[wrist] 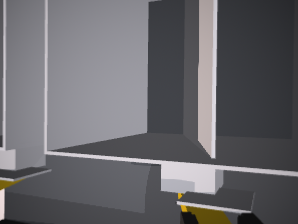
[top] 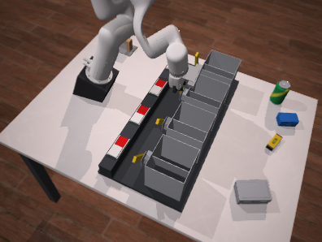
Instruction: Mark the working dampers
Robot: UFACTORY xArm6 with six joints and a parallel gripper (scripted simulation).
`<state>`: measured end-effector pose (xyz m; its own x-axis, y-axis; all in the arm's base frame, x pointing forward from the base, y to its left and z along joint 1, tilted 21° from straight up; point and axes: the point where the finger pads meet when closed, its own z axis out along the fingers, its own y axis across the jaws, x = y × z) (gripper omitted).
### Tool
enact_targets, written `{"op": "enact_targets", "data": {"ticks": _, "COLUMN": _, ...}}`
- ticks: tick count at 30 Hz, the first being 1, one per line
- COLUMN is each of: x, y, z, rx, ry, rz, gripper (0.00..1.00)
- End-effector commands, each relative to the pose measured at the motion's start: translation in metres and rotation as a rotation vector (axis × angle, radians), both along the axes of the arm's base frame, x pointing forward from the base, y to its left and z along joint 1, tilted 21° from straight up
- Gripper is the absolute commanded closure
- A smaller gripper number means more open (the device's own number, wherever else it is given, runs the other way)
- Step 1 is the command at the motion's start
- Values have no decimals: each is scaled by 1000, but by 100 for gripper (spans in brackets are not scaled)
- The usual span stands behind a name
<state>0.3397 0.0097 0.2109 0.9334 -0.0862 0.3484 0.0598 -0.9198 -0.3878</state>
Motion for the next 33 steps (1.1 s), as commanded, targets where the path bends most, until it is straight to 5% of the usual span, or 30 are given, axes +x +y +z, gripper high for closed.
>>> {"op": "enact_targets", "data": {"ticks": 1, "x": 1, "y": -3, "z": 0, "rx": 33, "ry": -6, "rz": 13, "gripper": 81}}
{"op": "enact_targets", "data": {"ticks": 33, "x": 3, "y": -21, "z": -11, "rx": 230, "ry": -24, "rz": 87, "gripper": 81}}
